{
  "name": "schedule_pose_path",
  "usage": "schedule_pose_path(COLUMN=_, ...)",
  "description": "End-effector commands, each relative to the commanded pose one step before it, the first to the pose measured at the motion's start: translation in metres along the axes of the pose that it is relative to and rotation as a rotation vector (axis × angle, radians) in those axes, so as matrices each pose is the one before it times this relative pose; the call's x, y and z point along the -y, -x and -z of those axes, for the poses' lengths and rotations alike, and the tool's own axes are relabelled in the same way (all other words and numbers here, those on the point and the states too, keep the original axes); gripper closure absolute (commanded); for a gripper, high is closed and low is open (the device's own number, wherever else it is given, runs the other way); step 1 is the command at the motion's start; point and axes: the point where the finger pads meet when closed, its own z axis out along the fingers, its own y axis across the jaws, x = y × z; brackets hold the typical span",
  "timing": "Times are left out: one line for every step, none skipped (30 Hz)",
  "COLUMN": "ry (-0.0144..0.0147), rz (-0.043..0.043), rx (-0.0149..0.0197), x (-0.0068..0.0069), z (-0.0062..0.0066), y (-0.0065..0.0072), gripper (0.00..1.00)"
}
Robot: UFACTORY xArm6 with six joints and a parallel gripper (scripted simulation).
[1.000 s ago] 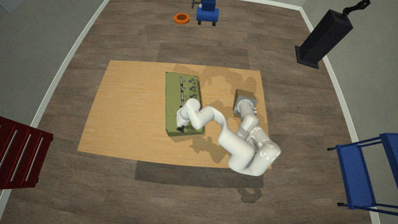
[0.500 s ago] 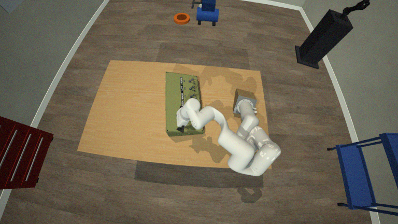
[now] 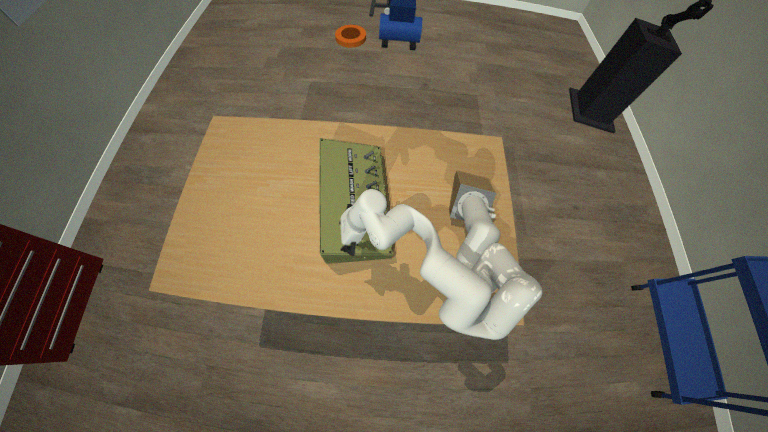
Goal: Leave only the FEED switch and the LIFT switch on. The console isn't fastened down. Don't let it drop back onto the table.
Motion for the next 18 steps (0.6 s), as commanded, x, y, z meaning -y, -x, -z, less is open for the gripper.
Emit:
schedule_pose_path(ry=-0.0011, rz=0.00149, rx=0.00246, x=0.00025, z=0.00087, y=0.00113, gripper=0.0)
schedule_pose_path(ry=0.0, rz=0.0, rx=0.0, x=0.00049, z=0.0, y=0.0, gripper=0.0)
schedule_pose_path(ry=0.0, rz=0.0, rx=0.0, x=0.0, z=0.0, y=0.0, gripper=0.0)
schedule_pose_path(ry=0.0, rz=0.0, rx=0.0, x=0.0, z=0.0, y=0.0, gripper=0.0)
schedule_pose_path(ry=0.0, rz=0.0, rx=0.0, x=0.00077, z=0.0, y=0.0, gripper=0.0)
schedule_pose_path(ry=0.0, rz=0.0, rx=0.0, x=0.00107, z=0.0, y=0.0, gripper=0.0)
schedule_pose_path(ry=0.0, rz=0.0, rx=0.0, x=0.0014, z=0.0, y=0.0, gripper=0.0)
schedule_pose_path(ry=0.0, rz=0.0, rx=0.0, x=0.00173, z=0.0, y=0.0, gripper=0.0)
schedule_pose_path(ry=0.0, rz=0.0, rx=0.0, x=0.00206, z=0.0, y=0.0, gripper=0.0)
schedule_pose_path(ry=0.0, rz=0.0, rx=0.0, x=0.00238, z=0.0, y=0.0, gripper=0.0)
schedule_pose_path(ry=0.0, rz=0.0, rx=0.0, x=0.00267, z=0.0, y=0.0, gripper=0.0)
schedule_pose_path(ry=0.0, rz=0.0, rx=0.0, x=0.00294, z=0.0, y=0.0, gripper=0.0)
schedule_pose_path(ry=0.00001, rz=0.0, rx=0.00001, x=0.00318, z=0.0, y=0.0, gripper=0.0)
schedule_pose_path(ry=-0.00001, rz=0.0, rx=-0.00001, x=0.00337, z=0.0, y=0.0, gripper=0.0)
schedule_pose_path(ry=0.0, rz=0.0, rx=0.0, x=0.00353, z=0.0, y=0.0, gripper=0.0)
schedule_pose_path(ry=0.0, rz=0.0, rx=0.0, x=0.00365, z=0.0, y=0.0, gripper=0.0)
schedule_pose_path(ry=0.0, rz=0.0, rx=0.0, x=0.00371, z=0.0, y=0.0, gripper=0.0)
schedule_pose_path(ry=0.0, rz=0.0, rx=0.0, x=0.00373, z=0.0, y=0.0, gripper=0.0)
